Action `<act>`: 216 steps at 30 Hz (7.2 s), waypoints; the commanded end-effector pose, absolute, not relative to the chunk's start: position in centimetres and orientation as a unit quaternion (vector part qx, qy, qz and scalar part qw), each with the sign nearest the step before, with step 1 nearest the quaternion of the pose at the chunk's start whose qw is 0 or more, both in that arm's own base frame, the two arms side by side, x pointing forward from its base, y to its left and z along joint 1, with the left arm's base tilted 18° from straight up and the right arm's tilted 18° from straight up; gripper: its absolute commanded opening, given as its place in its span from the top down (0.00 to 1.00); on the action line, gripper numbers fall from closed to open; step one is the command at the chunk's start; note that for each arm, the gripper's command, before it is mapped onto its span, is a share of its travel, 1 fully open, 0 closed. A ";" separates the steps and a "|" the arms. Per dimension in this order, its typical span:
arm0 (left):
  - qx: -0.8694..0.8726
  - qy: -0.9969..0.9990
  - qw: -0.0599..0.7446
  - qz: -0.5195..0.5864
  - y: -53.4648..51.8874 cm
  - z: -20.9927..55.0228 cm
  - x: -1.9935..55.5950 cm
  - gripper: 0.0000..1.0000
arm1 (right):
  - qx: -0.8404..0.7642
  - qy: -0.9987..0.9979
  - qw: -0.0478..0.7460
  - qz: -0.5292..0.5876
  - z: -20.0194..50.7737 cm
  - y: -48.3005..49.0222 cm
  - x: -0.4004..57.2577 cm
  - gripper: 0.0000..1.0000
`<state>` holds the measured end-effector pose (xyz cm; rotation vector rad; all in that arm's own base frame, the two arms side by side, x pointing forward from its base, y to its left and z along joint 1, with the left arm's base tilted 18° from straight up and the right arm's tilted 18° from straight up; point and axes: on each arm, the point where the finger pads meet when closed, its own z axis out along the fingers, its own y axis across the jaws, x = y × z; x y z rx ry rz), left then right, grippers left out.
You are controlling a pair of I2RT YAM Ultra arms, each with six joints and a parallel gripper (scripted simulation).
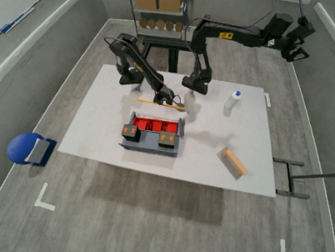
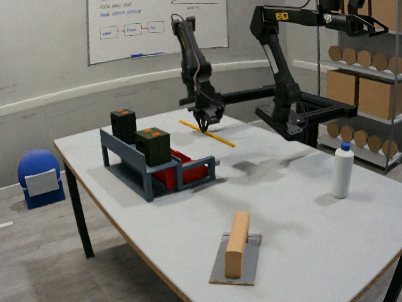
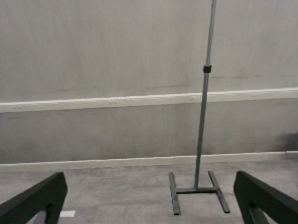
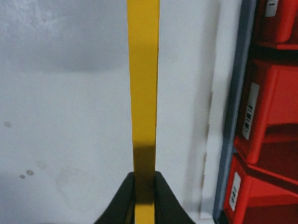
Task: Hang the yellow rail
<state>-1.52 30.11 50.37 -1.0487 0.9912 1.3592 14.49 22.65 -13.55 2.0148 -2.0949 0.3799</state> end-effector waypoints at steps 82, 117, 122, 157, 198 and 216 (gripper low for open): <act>-0.428 0.404 0.555 0.588 28.8 51.8 -1.8 0.00 | 0.681 -0.722 0.053 0.113 -11.8 25.8 16.1 1.00; -0.428 0.404 0.555 0.588 28.8 51.8 -1.8 0.00 | 0.682 -0.717 0.074 0.123 -12.3 24.0 15.2 1.00; -0.428 0.404 0.555 0.588 28.8 51.8 -1.8 0.00 | 0.682 -0.717 0.075 0.124 -12.2 24.0 15.2 1.00; -0.428 0.404 0.555 0.588 28.8 51.8 -1.8 0.00 | 0.714 -0.687 0.072 0.117 -11.2 23.1 23.3 1.00; -0.428 0.404 0.555 0.588 28.8 51.8 -1.8 0.00 | 0.716 -0.686 0.063 0.112 -11.1 23.9 23.7 1.00; -0.428 0.404 0.555 0.588 28.8 51.8 -1.8 0.00 | 0.717 -0.686 0.060 0.111 -11.0 24.0 23.8 1.00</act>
